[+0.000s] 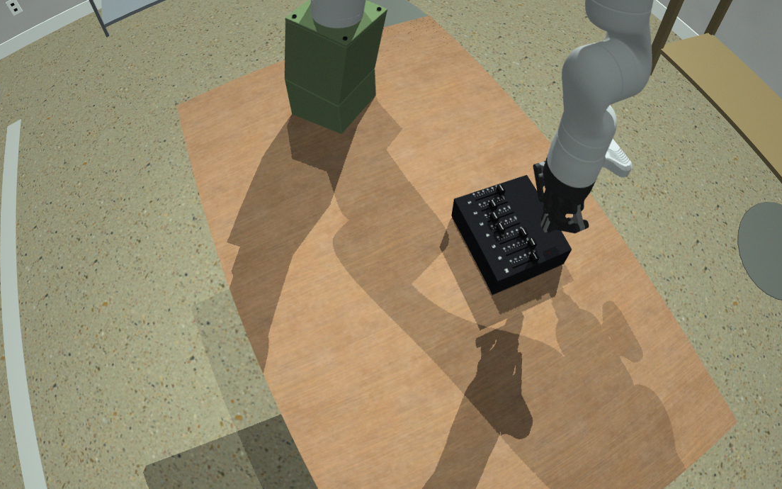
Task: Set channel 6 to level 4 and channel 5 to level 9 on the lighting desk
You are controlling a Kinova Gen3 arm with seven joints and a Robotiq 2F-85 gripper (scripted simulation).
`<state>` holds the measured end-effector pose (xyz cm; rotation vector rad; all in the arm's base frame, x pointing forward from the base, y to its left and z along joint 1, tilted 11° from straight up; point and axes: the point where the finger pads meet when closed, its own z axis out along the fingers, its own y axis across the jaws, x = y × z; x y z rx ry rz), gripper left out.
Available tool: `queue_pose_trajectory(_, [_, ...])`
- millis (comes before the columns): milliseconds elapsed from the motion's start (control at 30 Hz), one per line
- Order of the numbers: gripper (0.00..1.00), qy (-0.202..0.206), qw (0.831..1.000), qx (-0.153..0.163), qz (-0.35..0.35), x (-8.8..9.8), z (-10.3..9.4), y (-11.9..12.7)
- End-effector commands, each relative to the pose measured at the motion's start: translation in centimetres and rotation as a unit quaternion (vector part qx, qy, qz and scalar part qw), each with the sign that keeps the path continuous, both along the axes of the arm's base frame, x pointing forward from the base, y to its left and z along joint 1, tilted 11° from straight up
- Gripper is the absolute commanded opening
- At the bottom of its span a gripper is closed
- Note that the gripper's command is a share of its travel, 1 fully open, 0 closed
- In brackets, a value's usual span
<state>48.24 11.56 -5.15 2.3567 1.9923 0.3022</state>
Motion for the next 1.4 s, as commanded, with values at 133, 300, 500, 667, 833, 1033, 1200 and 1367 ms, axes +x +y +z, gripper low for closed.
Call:
queue_pose_trajectory(133, [0.00,0.000,1.000,0.000,0.000,0.1,0.0,0.0])
queue_pose_trajectory(300, [0.00,0.001,1.000,0.000,0.000,0.1,-0.1,0.0])
queue_pose_trajectory(500, [0.00,0.003,1.000,-0.001,-0.001,0.1,-0.4,0.1])
queue_pose_trajectory(667, [0.00,0.003,1.000,-0.001,-0.001,0.2,-0.7,0.1])
queue_pose_trajectory(833, [0.00,0.003,1.000,-0.001,-0.001,0.3,-1.0,0.1])
queue_pose_trajectory(1033, [0.00,0.003,1.000,-0.001,-0.001,0.3,-1.4,0.2])
queue_pose_trajectory(1200, [0.00,0.003,1.000,-0.001,-0.001,0.4,-1.8,0.2])
queue_pose_trajectory(1367, [0.00,0.003,1.000,-0.001,-0.001,0.4,-2.0,0.3])
